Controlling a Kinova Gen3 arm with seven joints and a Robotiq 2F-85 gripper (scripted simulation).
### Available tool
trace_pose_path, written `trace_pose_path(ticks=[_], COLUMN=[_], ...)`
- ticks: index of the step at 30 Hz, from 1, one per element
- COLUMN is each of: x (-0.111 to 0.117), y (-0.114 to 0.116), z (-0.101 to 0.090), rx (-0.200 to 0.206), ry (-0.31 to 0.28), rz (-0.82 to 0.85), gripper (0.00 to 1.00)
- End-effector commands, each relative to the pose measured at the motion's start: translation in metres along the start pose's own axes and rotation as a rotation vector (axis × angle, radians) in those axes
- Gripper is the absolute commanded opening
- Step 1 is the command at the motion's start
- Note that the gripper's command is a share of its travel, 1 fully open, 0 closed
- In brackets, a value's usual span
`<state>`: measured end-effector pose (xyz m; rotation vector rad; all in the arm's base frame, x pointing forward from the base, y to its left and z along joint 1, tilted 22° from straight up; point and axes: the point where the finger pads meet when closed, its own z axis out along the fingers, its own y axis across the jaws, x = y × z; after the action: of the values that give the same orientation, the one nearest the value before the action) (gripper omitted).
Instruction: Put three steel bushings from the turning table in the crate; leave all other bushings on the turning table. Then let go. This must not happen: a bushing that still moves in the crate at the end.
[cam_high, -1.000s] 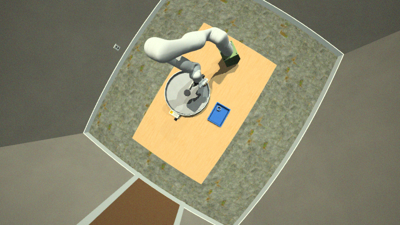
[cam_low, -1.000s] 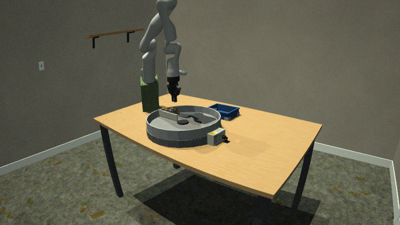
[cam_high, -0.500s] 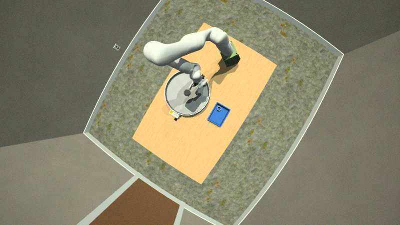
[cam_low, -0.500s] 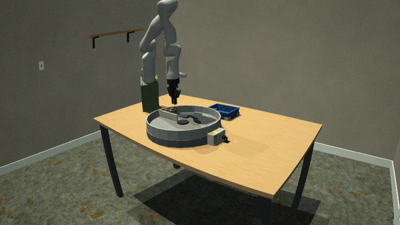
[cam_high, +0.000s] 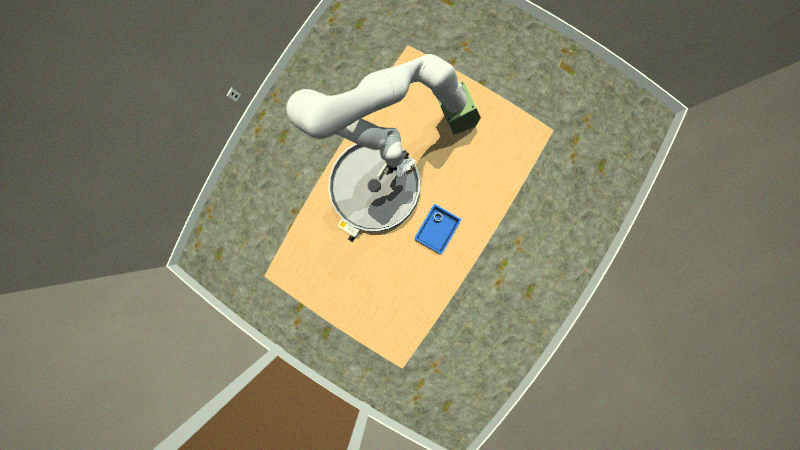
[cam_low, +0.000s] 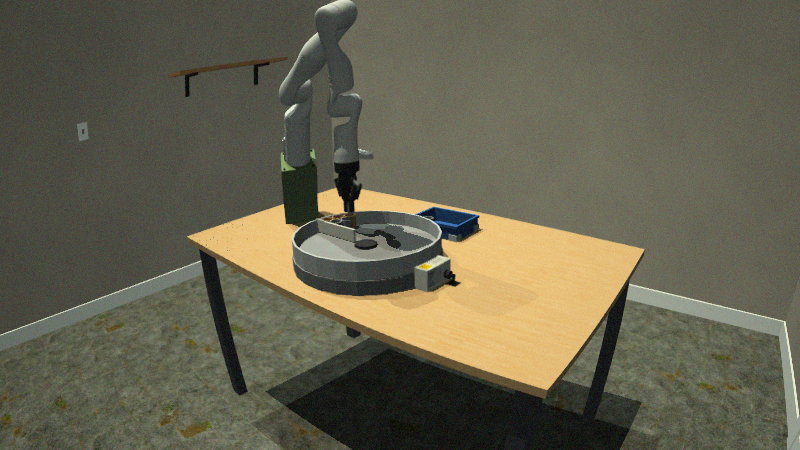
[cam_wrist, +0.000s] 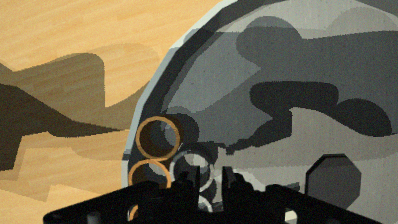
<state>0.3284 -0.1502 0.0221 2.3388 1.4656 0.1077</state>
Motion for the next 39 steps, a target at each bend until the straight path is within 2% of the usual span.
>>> trace_pose_path(ticks=[1,8,13,39], x=[-0.001,-0.001,-0.002,-0.002], y=[-0.003,-0.003,-0.002,-0.002], z=[0.002,0.002,0.016,0.022], rx=[0.008,0.008,0.006,0.006], ry=[-0.002,-0.002,-0.002,-0.002], rz=[0.002,0.002,0.004,0.004], gripper=[0.18,0.18,0.18,0.18])
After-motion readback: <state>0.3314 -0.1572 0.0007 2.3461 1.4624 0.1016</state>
